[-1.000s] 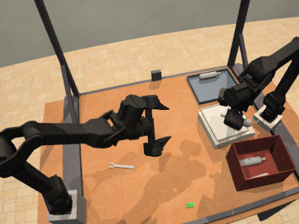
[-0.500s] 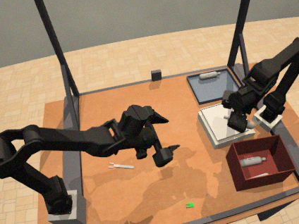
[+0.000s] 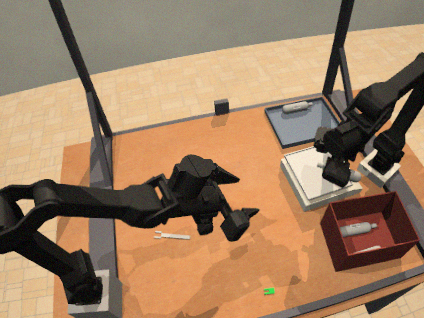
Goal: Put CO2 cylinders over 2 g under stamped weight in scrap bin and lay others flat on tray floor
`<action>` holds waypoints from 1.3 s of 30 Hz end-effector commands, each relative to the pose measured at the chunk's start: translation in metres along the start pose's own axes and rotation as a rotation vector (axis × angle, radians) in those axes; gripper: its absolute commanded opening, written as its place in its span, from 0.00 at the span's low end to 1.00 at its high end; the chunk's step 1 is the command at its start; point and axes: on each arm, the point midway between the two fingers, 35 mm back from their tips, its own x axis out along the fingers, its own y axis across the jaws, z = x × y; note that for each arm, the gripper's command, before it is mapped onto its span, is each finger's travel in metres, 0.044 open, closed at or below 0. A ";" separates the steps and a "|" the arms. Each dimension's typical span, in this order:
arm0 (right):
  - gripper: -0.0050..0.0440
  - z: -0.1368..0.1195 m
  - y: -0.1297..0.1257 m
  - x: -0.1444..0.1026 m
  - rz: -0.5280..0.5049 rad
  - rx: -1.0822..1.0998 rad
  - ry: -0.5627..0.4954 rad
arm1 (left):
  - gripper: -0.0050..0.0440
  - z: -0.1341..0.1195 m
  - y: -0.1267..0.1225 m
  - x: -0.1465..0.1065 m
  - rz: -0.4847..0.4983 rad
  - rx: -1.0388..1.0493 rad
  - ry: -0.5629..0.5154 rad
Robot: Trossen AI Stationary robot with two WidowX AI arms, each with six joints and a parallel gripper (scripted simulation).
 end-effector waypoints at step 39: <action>1.00 -0.008 0.000 -0.003 0.000 -0.003 0.022 | 0.00 0.003 0.005 -0.026 0.209 0.728 -0.150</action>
